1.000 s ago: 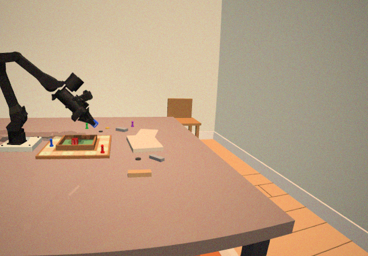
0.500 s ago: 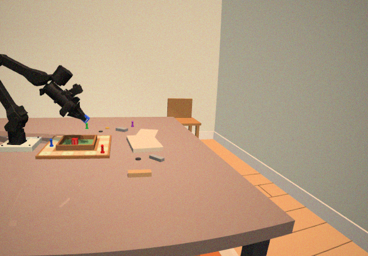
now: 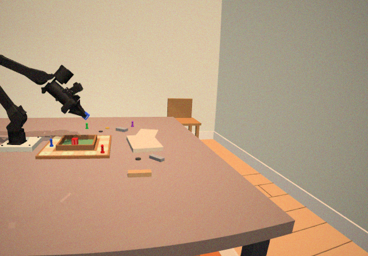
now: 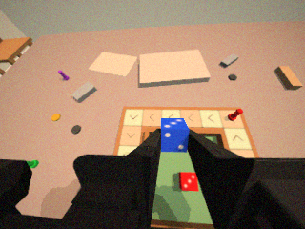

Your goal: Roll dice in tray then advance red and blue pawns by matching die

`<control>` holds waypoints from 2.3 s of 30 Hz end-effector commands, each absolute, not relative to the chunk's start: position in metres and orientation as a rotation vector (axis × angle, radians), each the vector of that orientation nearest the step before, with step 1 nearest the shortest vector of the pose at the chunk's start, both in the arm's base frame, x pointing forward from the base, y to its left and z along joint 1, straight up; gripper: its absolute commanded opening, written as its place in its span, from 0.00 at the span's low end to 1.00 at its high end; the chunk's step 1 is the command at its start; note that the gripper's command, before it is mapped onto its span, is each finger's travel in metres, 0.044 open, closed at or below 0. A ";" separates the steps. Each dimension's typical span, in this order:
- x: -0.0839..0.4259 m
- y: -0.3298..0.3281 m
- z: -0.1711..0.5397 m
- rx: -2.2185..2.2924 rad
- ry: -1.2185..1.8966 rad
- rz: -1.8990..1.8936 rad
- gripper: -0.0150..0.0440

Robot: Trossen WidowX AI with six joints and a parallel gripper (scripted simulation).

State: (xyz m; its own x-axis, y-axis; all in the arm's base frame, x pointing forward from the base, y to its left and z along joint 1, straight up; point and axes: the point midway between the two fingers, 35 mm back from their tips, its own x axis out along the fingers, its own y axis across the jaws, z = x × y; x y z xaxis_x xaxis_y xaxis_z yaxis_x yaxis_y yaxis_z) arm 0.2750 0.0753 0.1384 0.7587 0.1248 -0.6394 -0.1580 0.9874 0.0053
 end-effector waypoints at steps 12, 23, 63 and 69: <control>0.283 0.024 0.137 -0.054 0.701 0.147 0.25; 0.274 0.076 0.138 -0.048 0.694 0.149 0.25; 0.288 0.078 0.156 -0.096 1.055 0.144 1.00; 0.295 0.079 0.134 -0.111 1.392 0.133 1.00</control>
